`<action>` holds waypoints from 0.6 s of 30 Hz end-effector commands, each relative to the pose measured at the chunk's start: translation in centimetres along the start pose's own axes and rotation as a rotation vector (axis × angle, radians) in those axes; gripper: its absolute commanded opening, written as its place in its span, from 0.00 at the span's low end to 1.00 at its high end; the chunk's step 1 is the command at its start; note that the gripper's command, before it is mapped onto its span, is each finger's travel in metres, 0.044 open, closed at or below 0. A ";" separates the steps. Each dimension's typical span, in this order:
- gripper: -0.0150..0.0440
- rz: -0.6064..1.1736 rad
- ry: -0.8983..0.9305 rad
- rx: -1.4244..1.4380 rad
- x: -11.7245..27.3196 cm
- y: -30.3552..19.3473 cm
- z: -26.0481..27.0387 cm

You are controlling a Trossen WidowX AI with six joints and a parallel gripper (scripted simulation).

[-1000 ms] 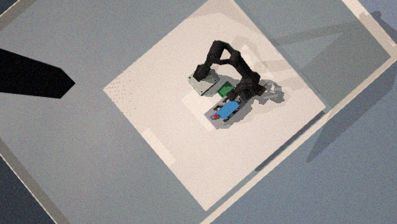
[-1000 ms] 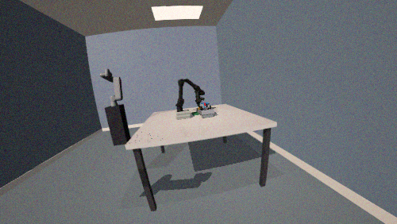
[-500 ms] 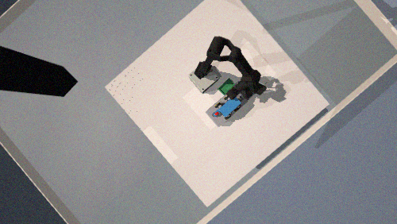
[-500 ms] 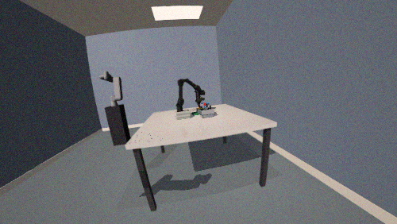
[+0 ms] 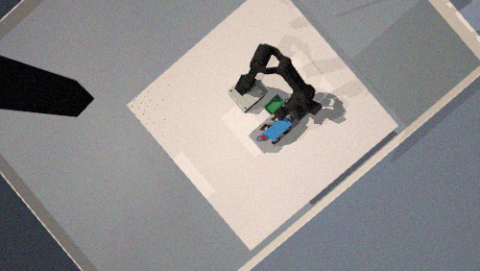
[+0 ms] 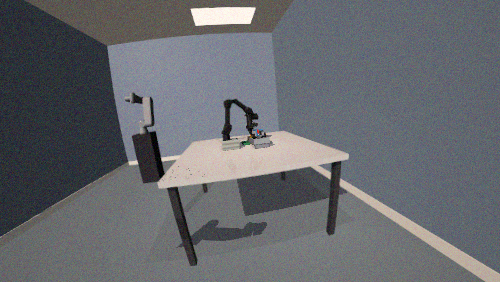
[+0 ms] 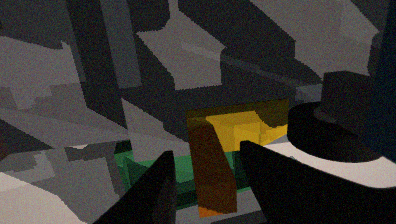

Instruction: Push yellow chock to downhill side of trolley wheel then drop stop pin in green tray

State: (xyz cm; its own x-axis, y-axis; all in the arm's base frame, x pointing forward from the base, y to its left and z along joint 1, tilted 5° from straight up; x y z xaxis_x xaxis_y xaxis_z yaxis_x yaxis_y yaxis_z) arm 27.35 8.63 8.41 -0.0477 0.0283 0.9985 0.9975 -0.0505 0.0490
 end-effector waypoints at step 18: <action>0.62 0.002 -0.003 0.001 5.0 -0.1 0.1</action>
State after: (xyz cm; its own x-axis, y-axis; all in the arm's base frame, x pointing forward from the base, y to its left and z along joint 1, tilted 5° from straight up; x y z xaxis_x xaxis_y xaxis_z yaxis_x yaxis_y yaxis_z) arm 27.09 8.93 13.60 -0.0490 0.0299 0.9984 0.9975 -0.0496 0.0504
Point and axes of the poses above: the point midway between the two fingers, 35 mm back from their tips, its own x axis back along the fingers, its own z axis across the jaws, y = z × x, the point moved 2 cm from there along x, back along the fingers, and after that the axes turned 2 degrees about x, right-handed, at the moved point
